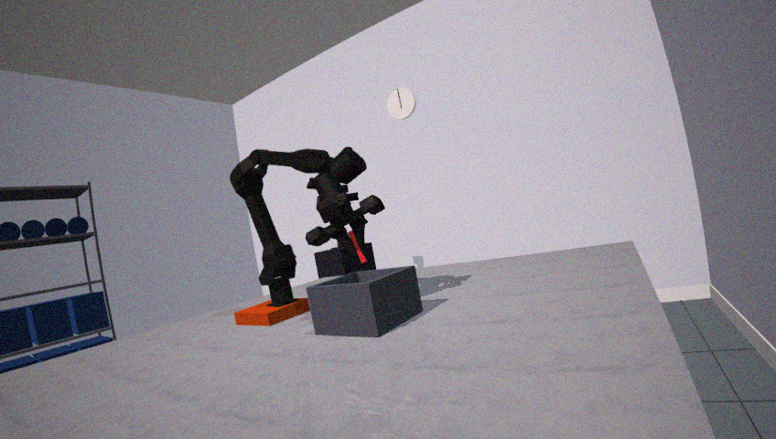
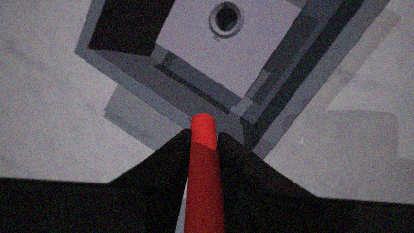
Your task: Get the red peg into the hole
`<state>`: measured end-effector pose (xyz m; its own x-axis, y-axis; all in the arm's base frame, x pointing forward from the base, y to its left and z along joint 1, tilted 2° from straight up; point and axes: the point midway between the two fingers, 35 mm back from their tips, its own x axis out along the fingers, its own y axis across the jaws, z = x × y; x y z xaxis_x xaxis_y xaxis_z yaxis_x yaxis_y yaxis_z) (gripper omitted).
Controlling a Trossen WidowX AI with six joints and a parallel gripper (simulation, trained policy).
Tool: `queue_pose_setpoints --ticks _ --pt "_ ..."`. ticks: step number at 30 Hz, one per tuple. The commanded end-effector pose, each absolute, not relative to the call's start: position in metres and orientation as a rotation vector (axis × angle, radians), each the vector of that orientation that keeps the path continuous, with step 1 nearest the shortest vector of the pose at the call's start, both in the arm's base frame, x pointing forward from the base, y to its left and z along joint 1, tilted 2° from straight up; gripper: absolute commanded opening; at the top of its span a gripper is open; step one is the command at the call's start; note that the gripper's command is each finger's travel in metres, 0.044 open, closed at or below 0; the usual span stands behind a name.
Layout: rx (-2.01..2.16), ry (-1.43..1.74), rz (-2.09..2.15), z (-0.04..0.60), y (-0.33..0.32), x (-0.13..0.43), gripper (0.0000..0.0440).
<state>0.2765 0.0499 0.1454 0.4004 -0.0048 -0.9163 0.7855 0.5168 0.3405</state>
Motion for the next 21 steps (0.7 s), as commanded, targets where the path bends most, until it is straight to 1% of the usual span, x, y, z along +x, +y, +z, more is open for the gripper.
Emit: queue_pose_setpoints --ticks 1,21 --pt "0.909 1.031 -0.622 0.142 0.038 0.287 0.0" --pt "0.964 1.04 -0.702 0.115 0.001 0.319 0.0016"
